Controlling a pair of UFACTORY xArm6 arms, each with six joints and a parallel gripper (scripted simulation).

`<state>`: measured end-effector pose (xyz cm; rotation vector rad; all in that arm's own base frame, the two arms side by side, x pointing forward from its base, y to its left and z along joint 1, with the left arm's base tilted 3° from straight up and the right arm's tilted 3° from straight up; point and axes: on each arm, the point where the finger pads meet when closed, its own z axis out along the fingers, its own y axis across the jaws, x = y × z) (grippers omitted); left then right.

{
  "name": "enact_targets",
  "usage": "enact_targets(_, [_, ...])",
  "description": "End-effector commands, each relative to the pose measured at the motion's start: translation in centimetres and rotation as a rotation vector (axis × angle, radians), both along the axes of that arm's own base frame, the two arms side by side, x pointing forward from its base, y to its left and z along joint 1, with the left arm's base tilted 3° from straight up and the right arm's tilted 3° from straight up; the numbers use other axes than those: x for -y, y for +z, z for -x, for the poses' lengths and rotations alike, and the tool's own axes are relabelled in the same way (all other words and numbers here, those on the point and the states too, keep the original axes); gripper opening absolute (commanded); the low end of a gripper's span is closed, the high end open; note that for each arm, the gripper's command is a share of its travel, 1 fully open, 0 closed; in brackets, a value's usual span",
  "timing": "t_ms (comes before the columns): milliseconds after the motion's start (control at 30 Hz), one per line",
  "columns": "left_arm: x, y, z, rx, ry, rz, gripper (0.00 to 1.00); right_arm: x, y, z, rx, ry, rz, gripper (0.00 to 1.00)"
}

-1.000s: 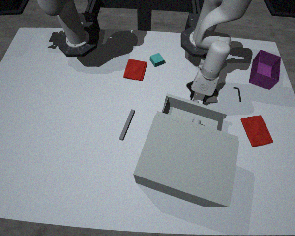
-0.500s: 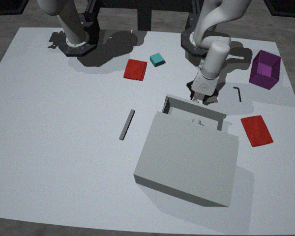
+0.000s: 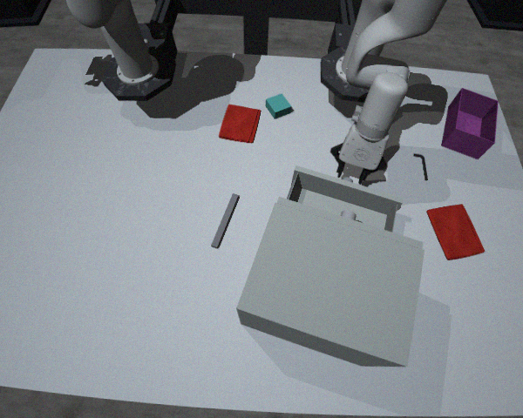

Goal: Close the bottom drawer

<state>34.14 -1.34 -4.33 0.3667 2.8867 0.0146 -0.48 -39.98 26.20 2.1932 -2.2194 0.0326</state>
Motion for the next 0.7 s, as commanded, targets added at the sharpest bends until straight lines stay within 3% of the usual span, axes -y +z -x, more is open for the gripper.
enact_targets(0, [0.0,-0.2,-0.1,0.002,0.0,0.0,0.6,0.1,0.1,0.0,0.0,0.0,0.003,1.0])
enact_targets(667, [-0.1,-2.4,-0.1,0.002,0.0,0.0,0.6,0.1,0.1,0.0,0.0,0.0,0.003,1.0])
